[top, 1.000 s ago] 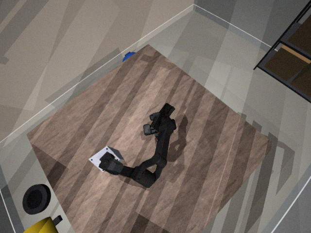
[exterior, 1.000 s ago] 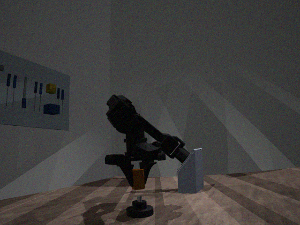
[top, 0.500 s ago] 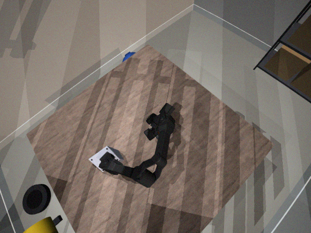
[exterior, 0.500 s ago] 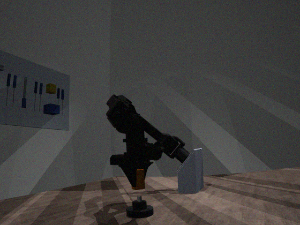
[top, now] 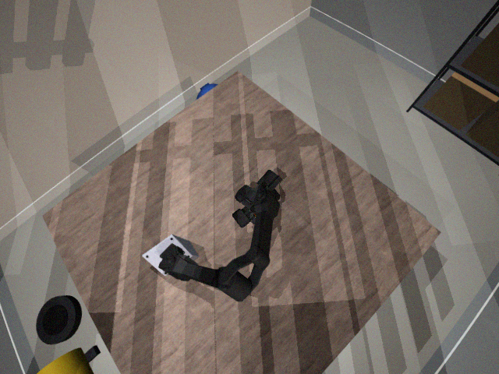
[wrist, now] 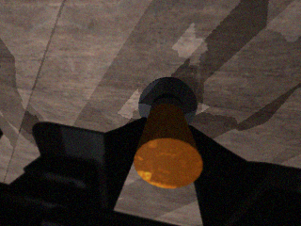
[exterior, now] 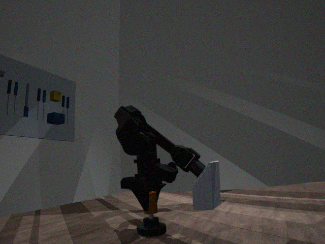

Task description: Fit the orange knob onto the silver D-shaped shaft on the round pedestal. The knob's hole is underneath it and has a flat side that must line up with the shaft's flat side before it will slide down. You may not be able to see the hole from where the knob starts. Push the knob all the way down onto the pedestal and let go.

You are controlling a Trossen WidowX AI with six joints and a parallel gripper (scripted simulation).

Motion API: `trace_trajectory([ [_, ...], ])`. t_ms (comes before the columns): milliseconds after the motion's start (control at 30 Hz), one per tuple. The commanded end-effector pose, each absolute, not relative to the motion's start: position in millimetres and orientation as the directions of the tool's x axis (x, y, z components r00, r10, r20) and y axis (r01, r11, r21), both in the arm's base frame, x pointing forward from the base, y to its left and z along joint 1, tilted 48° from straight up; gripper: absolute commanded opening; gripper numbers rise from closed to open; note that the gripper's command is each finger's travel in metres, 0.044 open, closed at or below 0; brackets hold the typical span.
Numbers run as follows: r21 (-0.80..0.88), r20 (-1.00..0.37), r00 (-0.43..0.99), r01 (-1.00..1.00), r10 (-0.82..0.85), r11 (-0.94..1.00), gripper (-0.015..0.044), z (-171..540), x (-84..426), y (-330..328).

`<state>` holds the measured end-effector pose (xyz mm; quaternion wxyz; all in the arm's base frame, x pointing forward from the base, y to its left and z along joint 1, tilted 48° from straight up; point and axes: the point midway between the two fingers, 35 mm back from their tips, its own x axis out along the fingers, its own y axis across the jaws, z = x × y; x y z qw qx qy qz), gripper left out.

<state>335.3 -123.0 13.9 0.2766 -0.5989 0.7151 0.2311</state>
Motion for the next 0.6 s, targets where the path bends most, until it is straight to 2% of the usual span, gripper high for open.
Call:
trace_trajectory([
  [0, -0.004, -0.671, -0.124, -0.985, -0.731, 0.172, 0.0000, 15.1, 336.8, -121.7],
  [567, -0.005, -0.671, -0.124, -0.985, -0.731, 0.172, 0.0000, 13.5, 335.6, -123.9],
])
